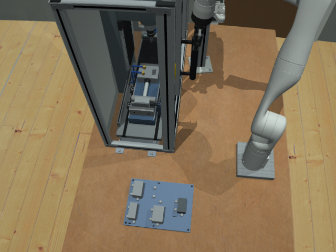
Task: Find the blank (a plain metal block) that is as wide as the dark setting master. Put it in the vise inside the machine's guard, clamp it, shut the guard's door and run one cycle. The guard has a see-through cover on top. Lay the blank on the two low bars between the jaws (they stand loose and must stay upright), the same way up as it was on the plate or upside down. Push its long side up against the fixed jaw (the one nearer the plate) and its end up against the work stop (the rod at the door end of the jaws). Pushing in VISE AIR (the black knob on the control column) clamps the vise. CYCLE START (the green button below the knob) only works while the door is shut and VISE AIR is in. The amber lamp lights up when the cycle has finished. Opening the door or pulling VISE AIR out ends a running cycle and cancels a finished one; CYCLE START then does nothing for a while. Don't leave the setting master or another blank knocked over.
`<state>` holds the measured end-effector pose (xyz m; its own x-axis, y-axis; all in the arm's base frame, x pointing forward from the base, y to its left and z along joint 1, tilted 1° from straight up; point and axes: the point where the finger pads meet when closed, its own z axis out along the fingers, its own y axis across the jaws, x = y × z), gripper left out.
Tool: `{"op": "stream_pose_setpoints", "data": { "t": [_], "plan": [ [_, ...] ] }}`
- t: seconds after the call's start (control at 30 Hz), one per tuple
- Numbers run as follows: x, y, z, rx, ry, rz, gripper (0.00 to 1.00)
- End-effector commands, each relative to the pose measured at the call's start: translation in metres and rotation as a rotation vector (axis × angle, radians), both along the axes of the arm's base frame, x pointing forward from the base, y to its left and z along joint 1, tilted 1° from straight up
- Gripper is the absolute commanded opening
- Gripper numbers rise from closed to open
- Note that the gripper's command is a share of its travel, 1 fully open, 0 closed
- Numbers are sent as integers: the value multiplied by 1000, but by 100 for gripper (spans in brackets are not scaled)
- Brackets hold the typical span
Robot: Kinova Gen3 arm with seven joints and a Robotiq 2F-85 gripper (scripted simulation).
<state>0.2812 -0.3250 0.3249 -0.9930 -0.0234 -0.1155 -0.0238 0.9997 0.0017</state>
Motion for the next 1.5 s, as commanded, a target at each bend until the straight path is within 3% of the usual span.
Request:
{"op": "stream_pose_setpoints", "data": {
  "t": [0.0, 0.03, 0.07, 1.47],
  "plan": [
    [0, 0, 1, -1, -1, 0, 80],
    [0, 0, 1, -1, -1, 0, 80],
    [0, 0, 1, -1, -1, 0, 39],
    [0, 0, 1, -1, -1, 0, 39]
  ]
}}
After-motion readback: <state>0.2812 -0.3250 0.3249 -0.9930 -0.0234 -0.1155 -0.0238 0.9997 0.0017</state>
